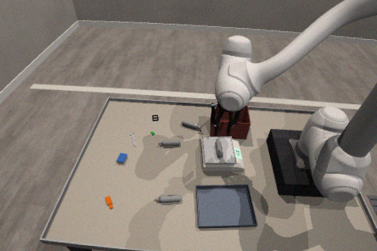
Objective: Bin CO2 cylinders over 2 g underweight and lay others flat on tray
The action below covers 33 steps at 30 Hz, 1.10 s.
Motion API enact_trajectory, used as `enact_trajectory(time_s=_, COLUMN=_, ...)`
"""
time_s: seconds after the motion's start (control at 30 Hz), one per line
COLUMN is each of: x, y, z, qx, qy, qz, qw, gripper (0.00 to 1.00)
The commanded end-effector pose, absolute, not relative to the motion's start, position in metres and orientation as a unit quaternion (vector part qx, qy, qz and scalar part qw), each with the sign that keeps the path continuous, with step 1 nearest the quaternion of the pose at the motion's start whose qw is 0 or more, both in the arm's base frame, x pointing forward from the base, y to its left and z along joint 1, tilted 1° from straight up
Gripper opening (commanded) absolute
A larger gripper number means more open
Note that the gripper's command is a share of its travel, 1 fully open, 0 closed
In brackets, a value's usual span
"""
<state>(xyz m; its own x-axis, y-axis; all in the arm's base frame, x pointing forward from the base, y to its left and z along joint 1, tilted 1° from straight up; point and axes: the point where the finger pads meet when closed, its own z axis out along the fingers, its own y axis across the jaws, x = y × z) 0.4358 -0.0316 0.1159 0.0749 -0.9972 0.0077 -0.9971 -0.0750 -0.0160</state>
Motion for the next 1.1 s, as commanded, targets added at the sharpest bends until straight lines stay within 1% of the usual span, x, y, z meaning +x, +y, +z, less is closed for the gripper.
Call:
enact_trajectory(time_s=0.0, x=0.433, y=-0.032, z=0.119, qx=-0.725, qy=0.688, qz=-0.007, qw=0.002, gripper=0.39)
enact_trajectory(time_s=0.1, x=0.425, y=-0.033, z=0.123, qx=-0.688, qy=0.725, qz=-0.005, qw=0.001, gripper=0.39)
enact_trajectory(time_s=0.2, x=0.411, y=-0.035, z=0.135, qx=-0.609, qy=0.793, qz=-0.006, qw=0.001, gripper=0.39)
enact_trajectory(time_s=0.27, x=0.411, y=-0.035, z=0.135, qx=-0.609, qy=0.793, qz=-0.006, qw=0.001, gripper=0.39)
enact_trajectory(time_s=0.43, x=0.379, y=-0.038, z=0.161, qx=-0.446, qy=0.895, qz=-0.005, qw=0.005, gripper=0.39)
enact_trajectory(time_s=0.7, x=0.338, y=-0.039, z=0.192, qx=-0.204, qy=0.979, qz=0.000, qw=0.012, gripper=0.39)
enact_trajectory(time_s=0.77, x=0.335, y=-0.039, z=0.194, qx=-0.141, qy=0.990, qz=0.000, qw=0.012, gripper=0.39)
enact_trajectory(time_s=0.83, x=0.335, y=-0.039, z=0.194, qx=-0.141, qy=0.990, qz=0.000, qw=0.012, gripper=0.39)
enact_trajectory(time_s=0.87, x=0.334, y=-0.039, z=0.195, qx=-0.059, qy=0.998, qz=-0.004, qw=0.009, gripper=0.39)
enact_trajectory(time_s=0.9, x=0.334, y=-0.039, z=0.194, qx=-0.043, qy=0.999, qz=-0.004, qw=0.006, gripper=0.39)
enact_trajectory(time_s=1.07, x=0.334, y=-0.039, z=0.194, qx=-0.037, qy=0.999, qz=-0.005, qw=0.004, gripper=0.39)
